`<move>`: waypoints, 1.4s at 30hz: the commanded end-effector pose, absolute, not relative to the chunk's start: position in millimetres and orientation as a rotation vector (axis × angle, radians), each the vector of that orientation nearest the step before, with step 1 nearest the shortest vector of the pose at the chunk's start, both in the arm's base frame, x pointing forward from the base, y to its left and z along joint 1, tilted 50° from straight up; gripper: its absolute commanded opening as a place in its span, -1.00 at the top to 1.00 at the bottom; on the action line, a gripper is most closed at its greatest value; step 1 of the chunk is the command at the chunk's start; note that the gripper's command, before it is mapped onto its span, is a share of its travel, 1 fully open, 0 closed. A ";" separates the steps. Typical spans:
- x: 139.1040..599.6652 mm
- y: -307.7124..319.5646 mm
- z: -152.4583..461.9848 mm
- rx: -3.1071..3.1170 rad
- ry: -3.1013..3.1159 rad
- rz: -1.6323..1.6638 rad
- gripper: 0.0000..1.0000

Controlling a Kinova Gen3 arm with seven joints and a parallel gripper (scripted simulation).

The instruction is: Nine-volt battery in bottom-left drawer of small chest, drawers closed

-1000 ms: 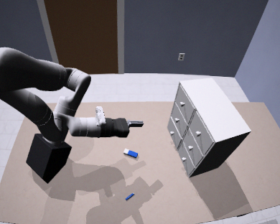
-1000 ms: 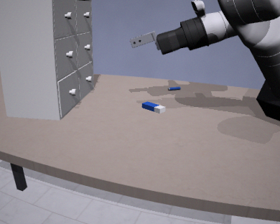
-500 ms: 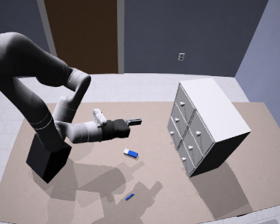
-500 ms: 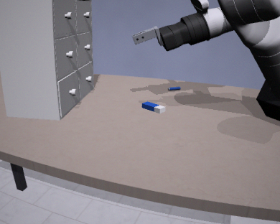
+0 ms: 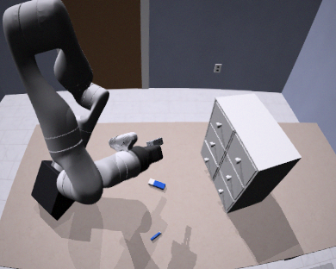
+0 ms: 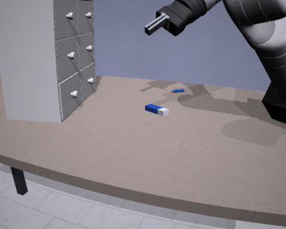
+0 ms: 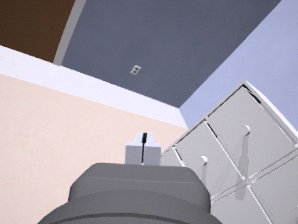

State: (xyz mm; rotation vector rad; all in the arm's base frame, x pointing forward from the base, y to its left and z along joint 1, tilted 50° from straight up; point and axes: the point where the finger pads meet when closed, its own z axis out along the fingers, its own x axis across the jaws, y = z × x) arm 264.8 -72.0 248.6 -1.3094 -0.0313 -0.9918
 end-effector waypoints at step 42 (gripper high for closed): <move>208.1 -121.8 263.2 -1.597 -2.244 -1.246 1.00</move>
